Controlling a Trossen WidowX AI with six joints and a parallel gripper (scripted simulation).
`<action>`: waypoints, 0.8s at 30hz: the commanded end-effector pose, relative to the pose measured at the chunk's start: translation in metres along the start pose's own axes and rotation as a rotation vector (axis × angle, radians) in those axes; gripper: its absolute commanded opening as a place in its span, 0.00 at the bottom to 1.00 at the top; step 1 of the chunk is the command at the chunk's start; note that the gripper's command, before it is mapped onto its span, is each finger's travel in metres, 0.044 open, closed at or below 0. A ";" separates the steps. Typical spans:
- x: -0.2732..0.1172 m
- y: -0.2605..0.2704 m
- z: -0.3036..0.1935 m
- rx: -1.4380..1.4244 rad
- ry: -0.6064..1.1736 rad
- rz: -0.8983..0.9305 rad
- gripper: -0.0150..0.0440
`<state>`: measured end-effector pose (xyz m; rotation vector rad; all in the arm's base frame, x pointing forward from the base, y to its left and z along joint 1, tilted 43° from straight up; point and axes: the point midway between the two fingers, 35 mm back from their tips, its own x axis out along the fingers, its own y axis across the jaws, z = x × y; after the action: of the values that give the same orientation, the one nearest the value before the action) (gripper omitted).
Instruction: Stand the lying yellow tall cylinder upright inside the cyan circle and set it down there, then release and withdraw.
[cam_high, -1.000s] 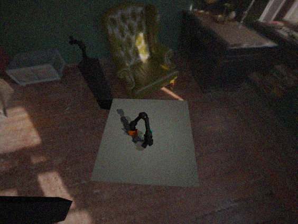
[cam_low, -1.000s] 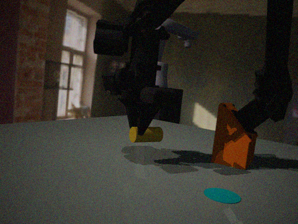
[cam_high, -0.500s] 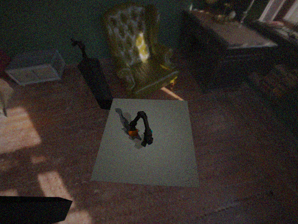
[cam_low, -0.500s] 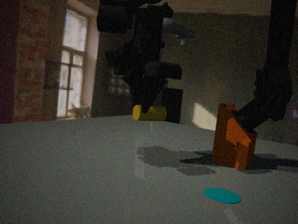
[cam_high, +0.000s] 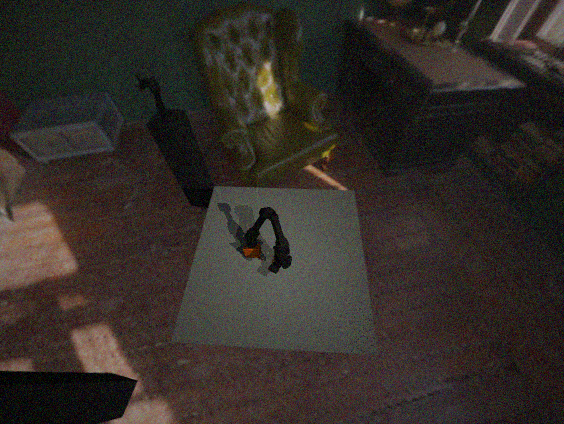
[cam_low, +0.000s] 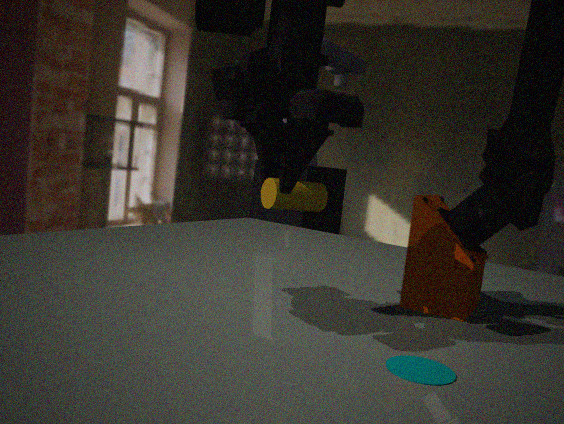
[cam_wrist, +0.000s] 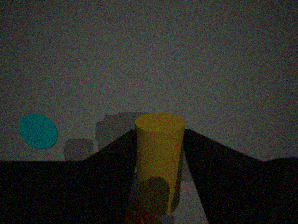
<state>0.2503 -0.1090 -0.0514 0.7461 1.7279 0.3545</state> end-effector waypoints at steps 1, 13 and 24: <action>-0.001 0.015 -0.003 0.001 0.006 0.005 0.43; -0.008 0.054 -0.007 -0.012 0.004 0.003 0.43; -0.012 0.089 -0.016 -0.026 0.003 0.005 0.43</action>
<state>0.2659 -0.0575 0.0084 0.7226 1.7140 0.3738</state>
